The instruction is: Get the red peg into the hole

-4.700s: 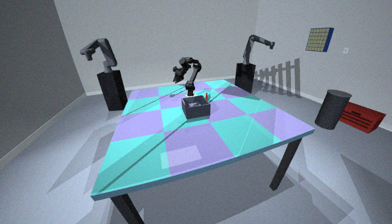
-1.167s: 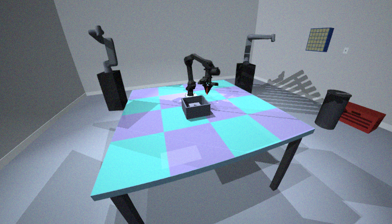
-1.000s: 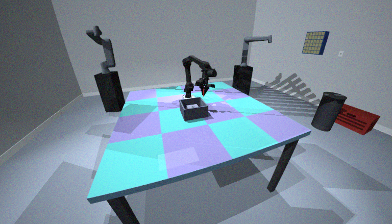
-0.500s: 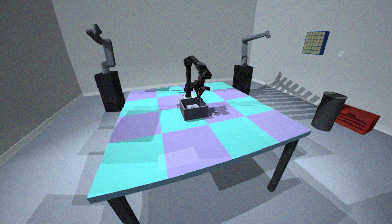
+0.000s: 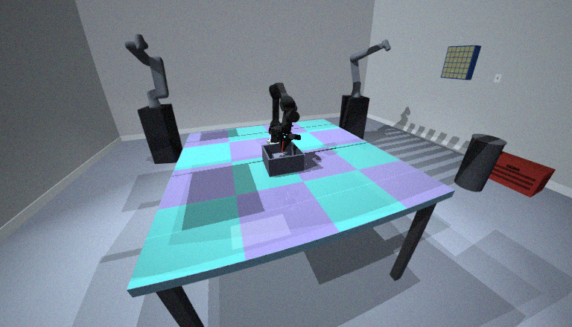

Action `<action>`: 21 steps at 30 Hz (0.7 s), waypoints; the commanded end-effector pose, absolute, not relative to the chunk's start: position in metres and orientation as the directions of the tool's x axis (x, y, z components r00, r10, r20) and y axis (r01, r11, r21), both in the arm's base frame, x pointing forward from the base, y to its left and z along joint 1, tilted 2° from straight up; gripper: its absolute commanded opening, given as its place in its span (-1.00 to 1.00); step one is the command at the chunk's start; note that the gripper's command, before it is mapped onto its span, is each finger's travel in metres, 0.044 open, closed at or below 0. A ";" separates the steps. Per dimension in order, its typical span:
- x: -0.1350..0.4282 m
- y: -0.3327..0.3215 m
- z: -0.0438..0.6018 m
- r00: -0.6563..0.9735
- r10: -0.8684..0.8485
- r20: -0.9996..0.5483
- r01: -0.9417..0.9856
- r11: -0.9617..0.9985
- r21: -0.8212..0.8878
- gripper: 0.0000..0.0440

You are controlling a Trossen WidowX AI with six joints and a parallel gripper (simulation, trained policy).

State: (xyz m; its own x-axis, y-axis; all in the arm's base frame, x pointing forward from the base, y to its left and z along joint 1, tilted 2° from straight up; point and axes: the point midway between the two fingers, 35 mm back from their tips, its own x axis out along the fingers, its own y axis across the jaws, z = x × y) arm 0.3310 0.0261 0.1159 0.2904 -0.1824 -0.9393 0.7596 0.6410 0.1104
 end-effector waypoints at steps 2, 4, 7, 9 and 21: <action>0.335 0.022 0.105 0.274 -0.164 -0.948 0.735 0.671 0.097 -1.00; 0.335 0.020 0.099 0.263 -0.155 -0.952 0.724 0.684 0.088 -1.00; 0.335 0.019 0.091 0.242 -0.142 -0.960 0.708 0.702 0.075 -0.90; 0.335 0.019 0.086 0.227 -0.132 -0.965 0.699 0.712 0.067 -0.72; 0.353 0.010 0.098 0.211 -0.103 -0.972 0.661 0.747 0.064 -0.24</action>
State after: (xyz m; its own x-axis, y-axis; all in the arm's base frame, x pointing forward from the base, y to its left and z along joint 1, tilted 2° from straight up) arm 0.3458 0.0094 0.0897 0.2011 -0.1138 -0.9729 0.6729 0.7379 0.0527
